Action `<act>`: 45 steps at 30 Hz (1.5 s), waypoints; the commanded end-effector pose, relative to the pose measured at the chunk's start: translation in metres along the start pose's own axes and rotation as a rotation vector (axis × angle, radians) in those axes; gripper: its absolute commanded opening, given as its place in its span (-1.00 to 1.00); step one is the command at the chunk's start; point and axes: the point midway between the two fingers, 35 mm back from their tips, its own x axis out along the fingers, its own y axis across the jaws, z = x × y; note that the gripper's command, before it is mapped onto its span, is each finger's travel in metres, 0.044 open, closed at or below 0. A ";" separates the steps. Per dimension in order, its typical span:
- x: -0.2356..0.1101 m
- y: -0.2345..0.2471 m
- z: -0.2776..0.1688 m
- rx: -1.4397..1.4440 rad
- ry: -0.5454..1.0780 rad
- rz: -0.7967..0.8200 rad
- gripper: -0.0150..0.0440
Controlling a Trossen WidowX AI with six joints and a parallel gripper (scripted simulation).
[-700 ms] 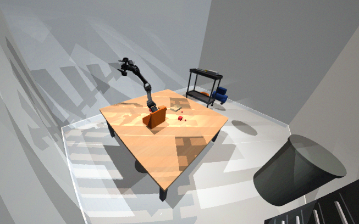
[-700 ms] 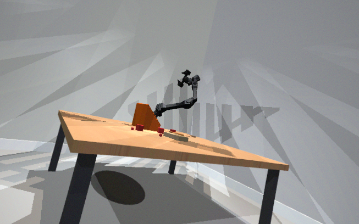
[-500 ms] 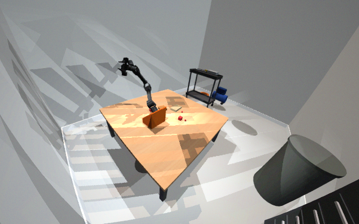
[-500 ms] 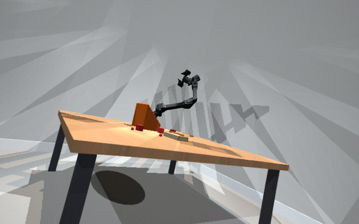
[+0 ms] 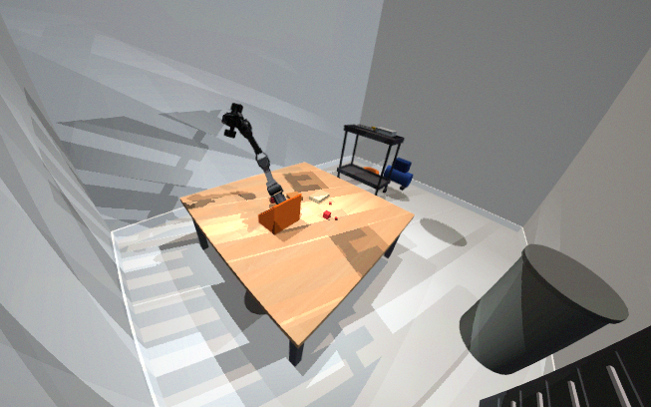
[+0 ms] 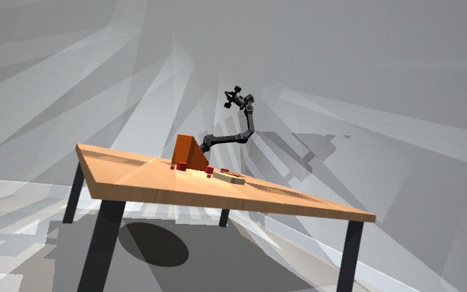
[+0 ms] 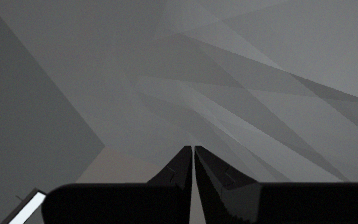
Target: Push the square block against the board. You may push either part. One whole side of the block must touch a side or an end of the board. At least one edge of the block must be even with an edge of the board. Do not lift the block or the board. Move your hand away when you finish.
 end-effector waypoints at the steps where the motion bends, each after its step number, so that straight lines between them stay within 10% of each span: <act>1: 0.014 0.001 -0.037 -0.040 0.133 0.023 -0.49; 22: -0.013 0.022 -0.213 -0.256 0.734 0.256 -0.49; 45: -0.148 -0.002 -0.370 -0.584 1.382 0.577 -0.49</act>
